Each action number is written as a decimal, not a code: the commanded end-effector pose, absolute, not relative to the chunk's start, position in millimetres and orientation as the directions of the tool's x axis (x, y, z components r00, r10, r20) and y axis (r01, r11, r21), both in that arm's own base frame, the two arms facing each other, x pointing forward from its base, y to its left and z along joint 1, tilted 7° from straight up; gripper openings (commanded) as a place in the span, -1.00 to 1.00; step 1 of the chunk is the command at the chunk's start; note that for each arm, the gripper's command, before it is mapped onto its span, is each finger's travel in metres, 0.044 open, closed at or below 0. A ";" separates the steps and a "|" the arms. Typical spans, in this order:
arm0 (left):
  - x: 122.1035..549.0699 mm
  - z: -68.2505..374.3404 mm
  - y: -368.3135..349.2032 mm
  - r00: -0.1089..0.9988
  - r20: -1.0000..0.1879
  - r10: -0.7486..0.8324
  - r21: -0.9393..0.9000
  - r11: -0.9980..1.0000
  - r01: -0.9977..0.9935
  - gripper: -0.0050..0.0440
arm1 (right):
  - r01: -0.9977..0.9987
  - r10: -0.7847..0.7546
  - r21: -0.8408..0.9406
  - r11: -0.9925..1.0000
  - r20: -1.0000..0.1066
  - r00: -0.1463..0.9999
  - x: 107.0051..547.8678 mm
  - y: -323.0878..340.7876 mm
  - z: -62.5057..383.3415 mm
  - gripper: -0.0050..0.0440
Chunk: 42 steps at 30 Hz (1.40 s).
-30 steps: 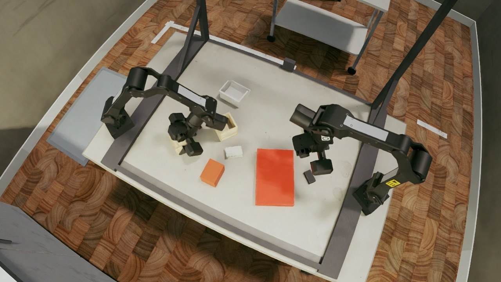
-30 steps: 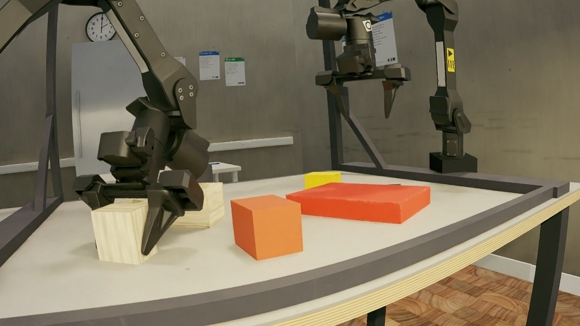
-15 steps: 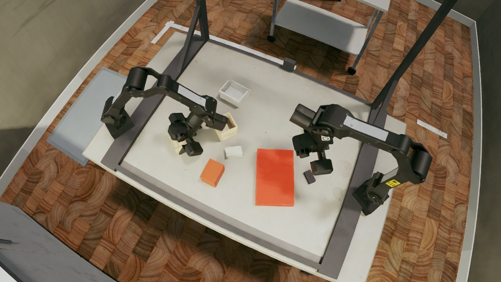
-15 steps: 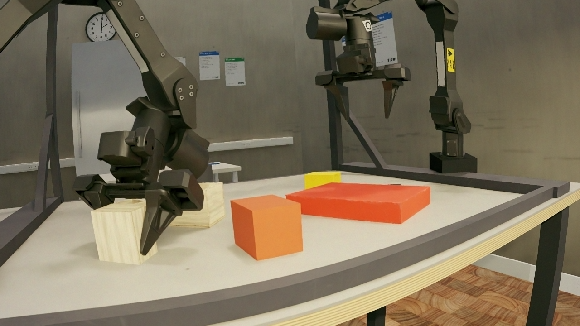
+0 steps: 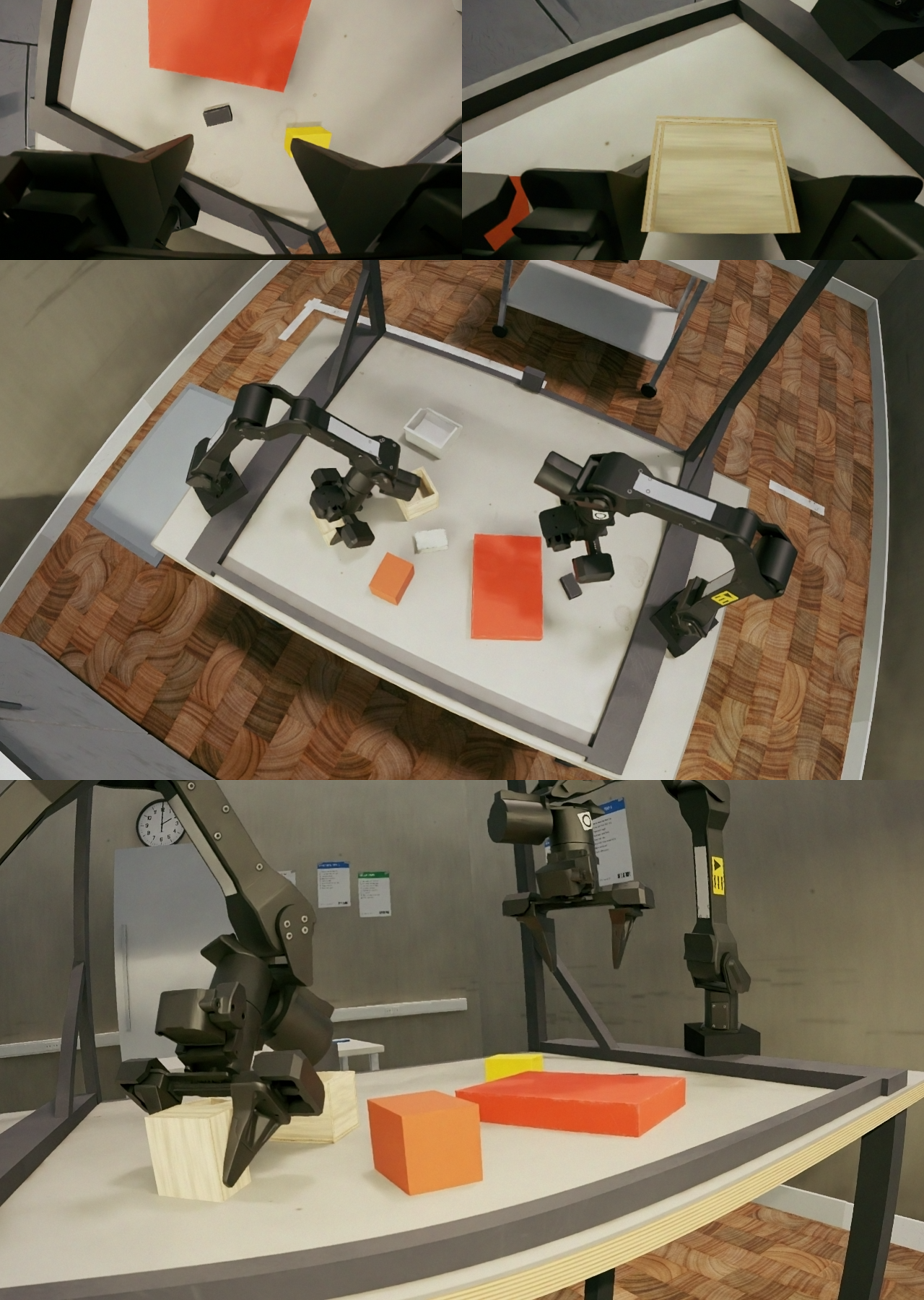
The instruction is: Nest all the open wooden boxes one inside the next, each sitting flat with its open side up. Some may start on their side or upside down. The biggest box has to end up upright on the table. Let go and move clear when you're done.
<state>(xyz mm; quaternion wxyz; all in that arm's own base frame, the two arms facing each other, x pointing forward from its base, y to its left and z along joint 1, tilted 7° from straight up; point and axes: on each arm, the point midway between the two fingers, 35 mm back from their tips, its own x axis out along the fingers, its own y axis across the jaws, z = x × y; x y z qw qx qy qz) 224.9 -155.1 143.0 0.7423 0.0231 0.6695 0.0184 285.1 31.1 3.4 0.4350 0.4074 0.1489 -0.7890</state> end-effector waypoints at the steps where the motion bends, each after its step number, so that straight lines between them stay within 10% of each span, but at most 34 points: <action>1: 225.4 148.8 -155.5 0.119 -0.992 0.044 0.045 0.999 -0.001 0.84 | 0.807 -0.563 0.128 -0.577 -0.779 -0.278 287.5 31.4 6.1 -0.80; 42: 225.4 148.8 -155.5 0.119 -0.992 0.044 0.045 0.999 -0.001 0.84 | 0.807 -0.091 0.129 -0.576 -0.991 0.094 268.1 8.8 22.2 -1.00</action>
